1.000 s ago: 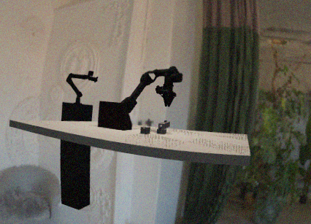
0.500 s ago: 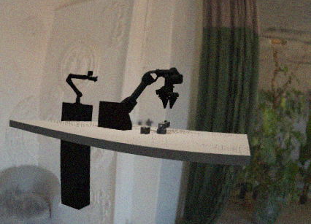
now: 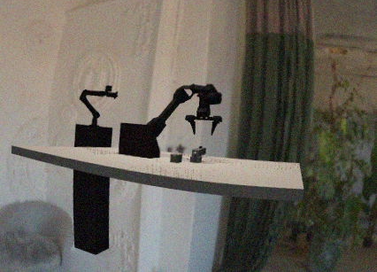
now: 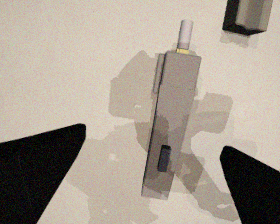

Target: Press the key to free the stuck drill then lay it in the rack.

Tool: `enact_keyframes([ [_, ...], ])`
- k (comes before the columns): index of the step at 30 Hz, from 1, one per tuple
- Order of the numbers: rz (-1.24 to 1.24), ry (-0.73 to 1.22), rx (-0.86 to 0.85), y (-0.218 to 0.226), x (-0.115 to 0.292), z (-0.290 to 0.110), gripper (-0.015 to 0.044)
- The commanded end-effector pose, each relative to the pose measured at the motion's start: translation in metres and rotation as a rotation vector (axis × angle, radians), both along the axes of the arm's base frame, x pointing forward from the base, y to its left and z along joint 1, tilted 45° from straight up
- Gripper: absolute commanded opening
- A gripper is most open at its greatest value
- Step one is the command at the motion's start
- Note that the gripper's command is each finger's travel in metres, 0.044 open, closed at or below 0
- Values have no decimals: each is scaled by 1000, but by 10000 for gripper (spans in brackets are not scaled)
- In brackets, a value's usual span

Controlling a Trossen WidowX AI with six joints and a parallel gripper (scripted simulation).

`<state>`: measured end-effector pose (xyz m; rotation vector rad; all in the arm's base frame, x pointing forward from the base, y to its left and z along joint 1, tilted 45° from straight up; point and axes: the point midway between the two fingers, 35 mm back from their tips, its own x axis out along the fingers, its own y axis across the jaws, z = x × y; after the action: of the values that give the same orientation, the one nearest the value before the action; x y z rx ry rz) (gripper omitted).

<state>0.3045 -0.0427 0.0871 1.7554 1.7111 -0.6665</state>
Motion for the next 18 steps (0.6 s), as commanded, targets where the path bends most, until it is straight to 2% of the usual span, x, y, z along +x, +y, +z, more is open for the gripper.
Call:
enact_keyframes([
  [1,585,-559,-44,-11,-2,-41,440],
  [18,1309,-1287,-97,-19,-3,-79,440],
])
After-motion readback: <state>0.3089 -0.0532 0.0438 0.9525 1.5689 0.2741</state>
